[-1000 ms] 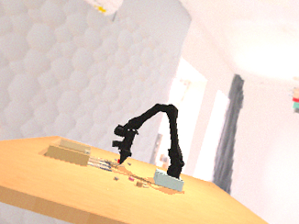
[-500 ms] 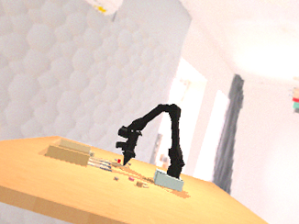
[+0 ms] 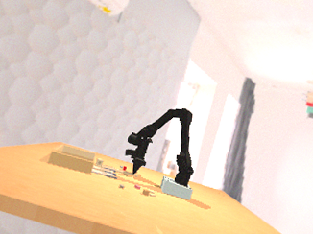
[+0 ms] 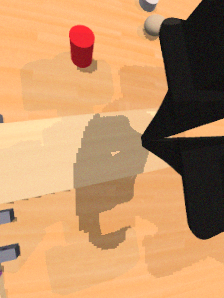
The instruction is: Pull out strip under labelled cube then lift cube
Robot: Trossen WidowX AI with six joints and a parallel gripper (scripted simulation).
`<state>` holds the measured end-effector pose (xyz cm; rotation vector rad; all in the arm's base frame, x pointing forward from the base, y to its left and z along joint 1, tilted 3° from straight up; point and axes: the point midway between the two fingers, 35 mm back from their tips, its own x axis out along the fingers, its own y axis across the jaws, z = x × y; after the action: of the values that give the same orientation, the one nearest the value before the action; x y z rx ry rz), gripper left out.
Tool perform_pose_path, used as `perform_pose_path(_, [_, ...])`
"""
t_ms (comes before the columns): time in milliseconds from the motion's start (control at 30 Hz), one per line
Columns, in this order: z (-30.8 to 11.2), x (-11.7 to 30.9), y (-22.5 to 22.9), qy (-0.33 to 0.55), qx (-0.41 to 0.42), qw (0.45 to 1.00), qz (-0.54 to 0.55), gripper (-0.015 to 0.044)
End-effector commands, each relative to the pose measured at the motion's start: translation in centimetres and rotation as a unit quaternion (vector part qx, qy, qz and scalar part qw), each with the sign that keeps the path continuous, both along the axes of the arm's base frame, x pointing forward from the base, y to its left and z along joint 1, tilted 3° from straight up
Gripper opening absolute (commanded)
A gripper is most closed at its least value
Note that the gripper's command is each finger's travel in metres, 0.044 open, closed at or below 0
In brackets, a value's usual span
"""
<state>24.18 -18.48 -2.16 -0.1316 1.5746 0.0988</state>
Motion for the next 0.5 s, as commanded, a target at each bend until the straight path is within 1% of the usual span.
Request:
perform_pose_path(0, [-0.47, -1.44, 0.04, 0.014, 0.001, 1.000, -0.002, 0.0000])
perform_pose_path(467, [-0.46, -2.03, -0.04, 0.015, 0.001, 1.000, -0.002, 0.0000])
